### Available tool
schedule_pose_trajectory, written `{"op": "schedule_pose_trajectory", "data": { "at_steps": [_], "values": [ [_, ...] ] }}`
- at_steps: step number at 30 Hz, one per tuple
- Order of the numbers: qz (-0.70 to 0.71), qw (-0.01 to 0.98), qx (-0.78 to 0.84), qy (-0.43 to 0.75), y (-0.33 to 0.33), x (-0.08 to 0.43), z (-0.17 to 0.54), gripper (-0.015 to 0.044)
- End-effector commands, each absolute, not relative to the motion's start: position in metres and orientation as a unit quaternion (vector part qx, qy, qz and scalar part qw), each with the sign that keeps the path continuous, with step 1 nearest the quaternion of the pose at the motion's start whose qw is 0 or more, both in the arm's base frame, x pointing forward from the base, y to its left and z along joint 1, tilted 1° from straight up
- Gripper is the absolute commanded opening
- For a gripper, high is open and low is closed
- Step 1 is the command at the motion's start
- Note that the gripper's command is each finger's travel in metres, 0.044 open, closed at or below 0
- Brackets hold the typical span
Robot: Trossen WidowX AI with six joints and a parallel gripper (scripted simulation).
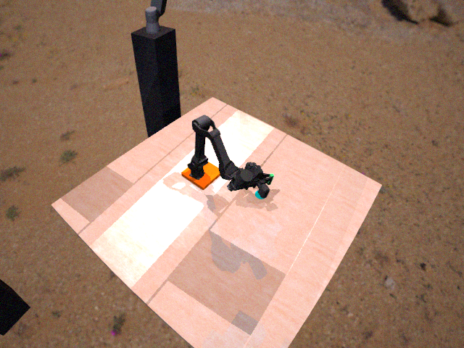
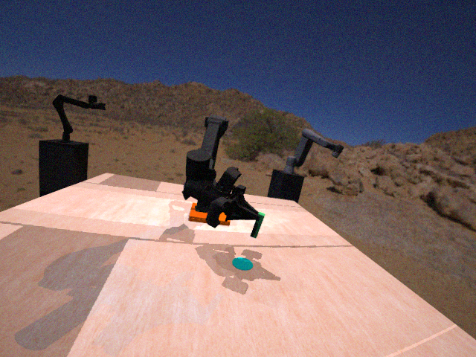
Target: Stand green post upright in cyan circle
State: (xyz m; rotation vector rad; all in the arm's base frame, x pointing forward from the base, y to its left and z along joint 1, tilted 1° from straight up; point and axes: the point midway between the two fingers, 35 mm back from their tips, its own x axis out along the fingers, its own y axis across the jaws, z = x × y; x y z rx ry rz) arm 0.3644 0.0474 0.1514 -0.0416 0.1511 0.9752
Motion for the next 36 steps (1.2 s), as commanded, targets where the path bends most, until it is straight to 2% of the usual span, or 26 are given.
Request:
{"op": "schedule_pose_trajectory", "data": {
  "at_steps": [1, 20, 36],
  "values": [
    [0.473, 0.878, -0.016, 0.066, 0.047, 0.357, 0.151, 0.0023],
    [0.495, 0.868, -0.021, 0.030, 0.045, 0.334, 0.153, 0.0023],
    [0.496, 0.867, -0.021, 0.028, 0.045, 0.333, 0.153, 0.0023]
  ]
}}
